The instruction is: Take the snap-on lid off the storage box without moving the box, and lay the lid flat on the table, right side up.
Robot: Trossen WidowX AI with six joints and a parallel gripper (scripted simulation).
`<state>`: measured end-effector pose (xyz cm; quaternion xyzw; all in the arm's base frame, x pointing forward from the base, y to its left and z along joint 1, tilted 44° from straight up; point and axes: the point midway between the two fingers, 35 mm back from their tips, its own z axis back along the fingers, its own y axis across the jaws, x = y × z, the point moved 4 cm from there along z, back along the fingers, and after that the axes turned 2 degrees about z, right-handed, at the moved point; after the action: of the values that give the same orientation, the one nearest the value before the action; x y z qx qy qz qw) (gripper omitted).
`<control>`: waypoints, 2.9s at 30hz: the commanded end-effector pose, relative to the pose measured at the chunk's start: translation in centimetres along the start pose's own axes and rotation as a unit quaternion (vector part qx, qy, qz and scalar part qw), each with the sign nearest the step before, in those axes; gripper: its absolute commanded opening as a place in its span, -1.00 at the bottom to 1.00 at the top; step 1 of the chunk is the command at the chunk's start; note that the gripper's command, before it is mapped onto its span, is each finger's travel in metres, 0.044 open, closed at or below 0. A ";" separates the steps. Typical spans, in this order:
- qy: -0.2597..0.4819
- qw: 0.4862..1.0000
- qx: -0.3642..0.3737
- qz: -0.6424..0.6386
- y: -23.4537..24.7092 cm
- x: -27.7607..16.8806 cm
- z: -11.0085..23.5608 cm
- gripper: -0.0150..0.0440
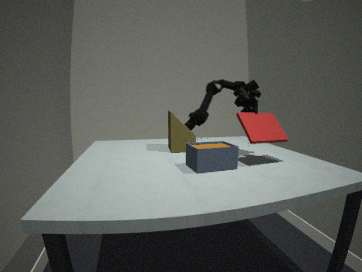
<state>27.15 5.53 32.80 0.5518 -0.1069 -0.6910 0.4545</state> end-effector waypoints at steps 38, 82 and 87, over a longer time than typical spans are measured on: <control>-0.002 1.000 0.011 -0.002 -2.4 0.0 -1.9 -0.49; -0.001 1.000 0.011 -0.003 -5.0 -0.1 -4.2 -0.49; -0.001 1.000 0.011 -0.003 -5.3 -0.1 -4.5 -0.49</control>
<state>28.18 10.22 27.94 0.5556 -0.1077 -0.6894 0.4522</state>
